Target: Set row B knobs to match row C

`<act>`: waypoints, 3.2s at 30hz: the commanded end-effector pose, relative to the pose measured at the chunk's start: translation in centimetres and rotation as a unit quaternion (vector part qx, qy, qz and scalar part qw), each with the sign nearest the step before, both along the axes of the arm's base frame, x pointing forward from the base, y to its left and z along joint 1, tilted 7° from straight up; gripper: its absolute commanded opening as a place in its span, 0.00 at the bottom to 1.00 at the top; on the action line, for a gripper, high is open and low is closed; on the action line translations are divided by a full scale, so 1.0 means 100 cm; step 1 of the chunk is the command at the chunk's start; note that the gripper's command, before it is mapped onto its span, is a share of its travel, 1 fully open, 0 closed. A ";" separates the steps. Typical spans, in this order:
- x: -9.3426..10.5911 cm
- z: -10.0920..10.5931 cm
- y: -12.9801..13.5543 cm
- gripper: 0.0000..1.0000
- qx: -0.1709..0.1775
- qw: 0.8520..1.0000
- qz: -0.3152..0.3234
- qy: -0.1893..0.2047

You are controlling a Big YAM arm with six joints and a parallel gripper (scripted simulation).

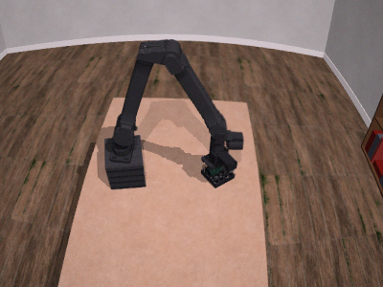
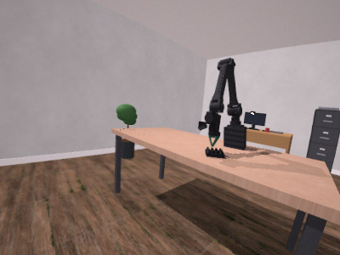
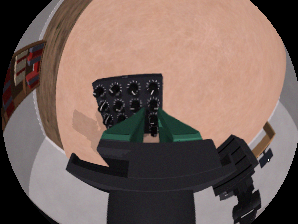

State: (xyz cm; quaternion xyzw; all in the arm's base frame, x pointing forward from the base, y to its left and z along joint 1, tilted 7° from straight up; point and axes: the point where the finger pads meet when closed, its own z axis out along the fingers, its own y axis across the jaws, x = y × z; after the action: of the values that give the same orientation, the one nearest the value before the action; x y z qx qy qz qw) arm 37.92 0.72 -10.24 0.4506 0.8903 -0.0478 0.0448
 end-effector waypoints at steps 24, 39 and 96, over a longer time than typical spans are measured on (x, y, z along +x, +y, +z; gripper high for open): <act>0.002 -0.004 -0.005 0.18 -0.001 1.000 -0.002 -0.002; 0.002 -0.004 -0.005 0.18 -0.001 1.000 -0.002 -0.002; 0.002 0.000 0.004 0.18 0.000 1.000 0.000 -0.010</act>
State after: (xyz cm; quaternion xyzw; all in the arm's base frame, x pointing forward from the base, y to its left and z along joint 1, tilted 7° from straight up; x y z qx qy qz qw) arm 37.30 0.79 -10.49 0.4507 0.8903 -0.0494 0.0421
